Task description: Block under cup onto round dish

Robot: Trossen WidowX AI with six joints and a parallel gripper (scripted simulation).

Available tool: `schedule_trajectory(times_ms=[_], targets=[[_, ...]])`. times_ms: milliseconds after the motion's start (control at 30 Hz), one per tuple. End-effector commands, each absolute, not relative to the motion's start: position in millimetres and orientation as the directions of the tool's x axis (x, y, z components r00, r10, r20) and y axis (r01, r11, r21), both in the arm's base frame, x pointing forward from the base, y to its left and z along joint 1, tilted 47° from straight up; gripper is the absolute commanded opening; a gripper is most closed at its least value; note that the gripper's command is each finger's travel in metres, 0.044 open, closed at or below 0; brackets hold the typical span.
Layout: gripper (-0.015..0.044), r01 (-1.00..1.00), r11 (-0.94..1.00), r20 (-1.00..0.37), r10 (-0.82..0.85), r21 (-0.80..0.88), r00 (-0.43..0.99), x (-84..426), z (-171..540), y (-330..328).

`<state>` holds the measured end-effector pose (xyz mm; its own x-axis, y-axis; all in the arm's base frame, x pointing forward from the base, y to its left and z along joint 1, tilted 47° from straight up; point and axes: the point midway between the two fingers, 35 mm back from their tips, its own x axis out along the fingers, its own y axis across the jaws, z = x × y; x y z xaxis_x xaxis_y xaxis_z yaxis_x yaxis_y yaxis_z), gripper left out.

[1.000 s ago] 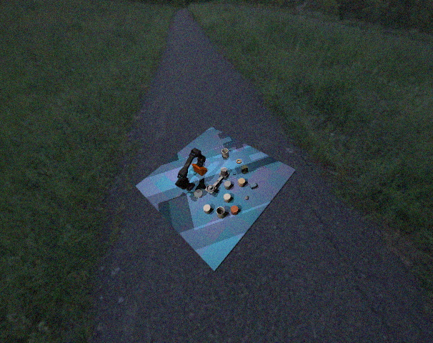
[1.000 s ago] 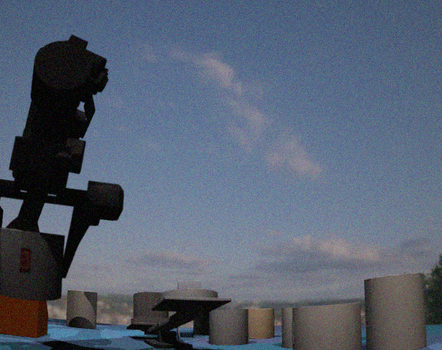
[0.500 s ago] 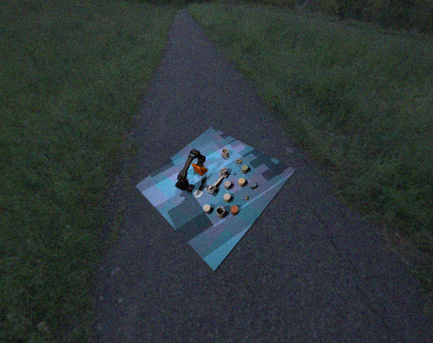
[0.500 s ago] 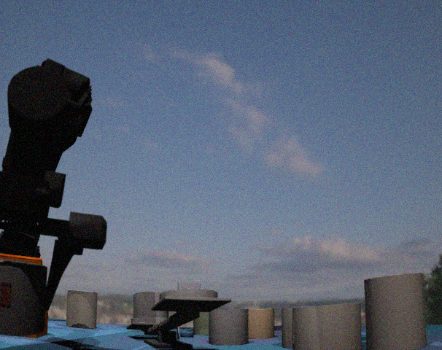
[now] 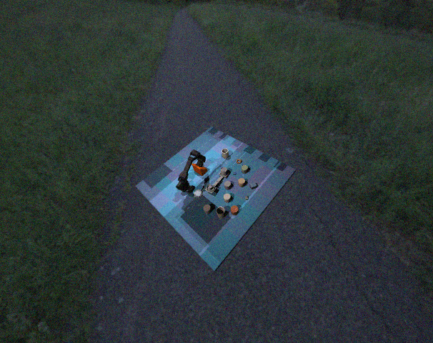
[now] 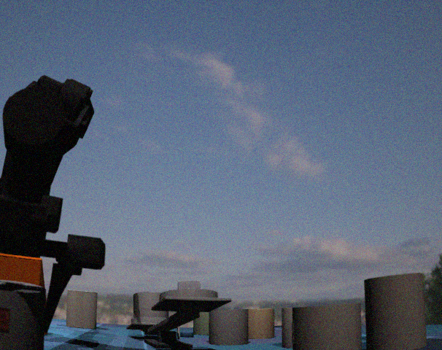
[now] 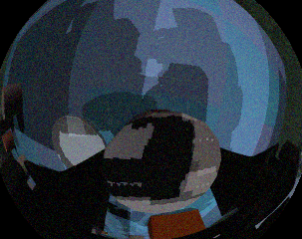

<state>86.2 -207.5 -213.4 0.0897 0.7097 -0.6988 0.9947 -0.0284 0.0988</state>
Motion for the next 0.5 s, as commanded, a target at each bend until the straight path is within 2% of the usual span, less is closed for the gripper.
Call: schedule_trajectory(times_ms=[0,67,467], targets=[[0.0,0.995,-0.033,-0.696,0.712,0.099,0.093,87.5,-218.0,-201.4],[0.0,0.995,-0.033,-0.696,0.712,0.099,0.093,87.8,-220.3,-199.0],[0.0315,0.995,-0.029,-0.697,0.711,0.098,0.089,86.3,-216.1,-204.0]])
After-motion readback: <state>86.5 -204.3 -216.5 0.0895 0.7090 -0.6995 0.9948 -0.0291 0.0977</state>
